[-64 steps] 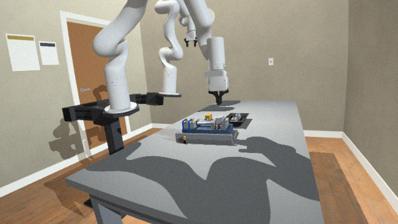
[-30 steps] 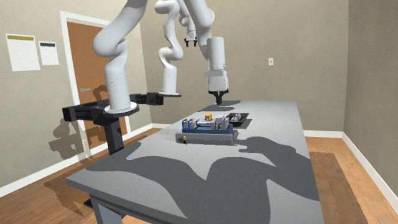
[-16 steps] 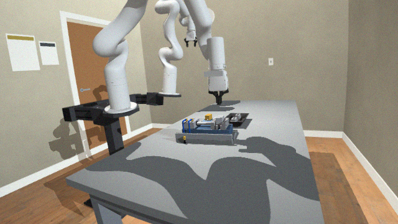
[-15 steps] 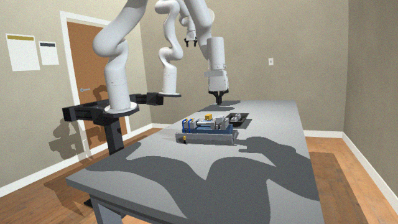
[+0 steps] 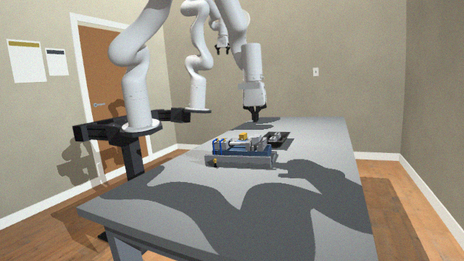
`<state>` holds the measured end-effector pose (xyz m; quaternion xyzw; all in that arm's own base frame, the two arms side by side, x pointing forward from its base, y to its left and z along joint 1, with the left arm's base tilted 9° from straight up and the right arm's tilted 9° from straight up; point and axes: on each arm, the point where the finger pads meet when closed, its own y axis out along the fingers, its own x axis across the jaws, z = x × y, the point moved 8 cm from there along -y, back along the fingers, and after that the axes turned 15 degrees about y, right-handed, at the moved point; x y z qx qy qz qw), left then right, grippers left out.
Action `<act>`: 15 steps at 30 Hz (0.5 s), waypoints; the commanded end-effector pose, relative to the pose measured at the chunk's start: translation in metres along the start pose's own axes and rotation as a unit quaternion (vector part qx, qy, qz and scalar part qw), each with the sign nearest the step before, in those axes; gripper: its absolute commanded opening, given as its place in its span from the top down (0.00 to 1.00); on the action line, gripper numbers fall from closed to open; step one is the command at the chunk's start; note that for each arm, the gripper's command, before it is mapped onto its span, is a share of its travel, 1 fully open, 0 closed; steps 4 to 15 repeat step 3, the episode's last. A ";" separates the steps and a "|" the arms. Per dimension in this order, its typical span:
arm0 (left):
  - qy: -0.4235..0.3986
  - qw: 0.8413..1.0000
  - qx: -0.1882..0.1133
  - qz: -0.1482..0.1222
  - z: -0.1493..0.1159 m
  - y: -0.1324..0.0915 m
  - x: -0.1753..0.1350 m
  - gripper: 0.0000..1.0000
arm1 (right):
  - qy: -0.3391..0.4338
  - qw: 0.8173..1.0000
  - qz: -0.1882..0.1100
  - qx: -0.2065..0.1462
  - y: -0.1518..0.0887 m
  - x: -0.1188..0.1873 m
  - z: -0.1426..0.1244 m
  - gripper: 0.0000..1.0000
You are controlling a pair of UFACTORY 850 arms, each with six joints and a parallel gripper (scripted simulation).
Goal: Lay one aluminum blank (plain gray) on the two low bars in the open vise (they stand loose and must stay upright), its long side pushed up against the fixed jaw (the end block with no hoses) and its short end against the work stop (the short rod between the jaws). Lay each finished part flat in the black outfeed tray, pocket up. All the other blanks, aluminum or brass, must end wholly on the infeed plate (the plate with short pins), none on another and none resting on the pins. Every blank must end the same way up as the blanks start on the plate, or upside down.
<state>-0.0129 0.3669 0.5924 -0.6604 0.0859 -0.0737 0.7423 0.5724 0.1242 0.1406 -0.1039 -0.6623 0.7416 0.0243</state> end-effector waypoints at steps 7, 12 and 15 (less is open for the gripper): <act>0.000 1.000 0.001 0.000 0.000 -0.001 0.000 0.00 | 0.000 1.000 0.001 0.000 -0.001 -0.001 0.000 1.00; 0.000 1.000 0.001 0.000 0.000 -0.001 0.000 0.00 | 0.000 1.000 0.001 0.000 -0.001 -0.001 0.000 1.00; 0.000 1.000 0.001 0.000 0.000 -0.001 0.000 0.00 | 0.000 1.000 0.001 0.000 -0.001 -0.001 0.000 1.00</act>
